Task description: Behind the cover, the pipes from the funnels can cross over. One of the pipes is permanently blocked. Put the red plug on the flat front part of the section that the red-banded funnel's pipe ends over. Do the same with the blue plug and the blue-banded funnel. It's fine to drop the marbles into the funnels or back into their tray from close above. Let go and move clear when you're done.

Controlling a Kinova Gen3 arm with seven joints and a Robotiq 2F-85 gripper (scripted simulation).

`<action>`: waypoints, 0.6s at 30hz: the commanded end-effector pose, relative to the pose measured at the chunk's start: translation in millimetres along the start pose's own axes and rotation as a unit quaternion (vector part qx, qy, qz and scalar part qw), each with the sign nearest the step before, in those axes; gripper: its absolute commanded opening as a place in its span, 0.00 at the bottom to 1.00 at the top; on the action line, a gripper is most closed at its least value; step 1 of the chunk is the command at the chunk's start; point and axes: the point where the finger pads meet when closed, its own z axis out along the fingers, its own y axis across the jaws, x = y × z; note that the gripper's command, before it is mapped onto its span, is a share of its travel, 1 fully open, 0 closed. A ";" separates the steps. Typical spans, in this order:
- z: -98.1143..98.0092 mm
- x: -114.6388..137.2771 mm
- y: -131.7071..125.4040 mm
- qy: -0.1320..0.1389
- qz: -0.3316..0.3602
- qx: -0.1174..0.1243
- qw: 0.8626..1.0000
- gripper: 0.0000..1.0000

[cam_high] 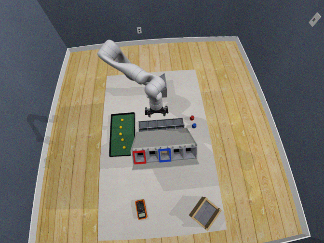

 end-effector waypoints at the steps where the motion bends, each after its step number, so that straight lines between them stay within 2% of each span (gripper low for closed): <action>1: -1.1 -0.5 2.6 -0.004 0.003 -0.004 1.000 1.00; 2: -1.1 -0.5 2.6 -0.004 0.003 -0.004 1.000 1.00; 3: -0.7 -0.1 0.3 -0.001 0.000 -0.001 1.000 0.50; 18: -0.7 -0.1 0.3 -0.001 0.000 -0.001 1.000 0.50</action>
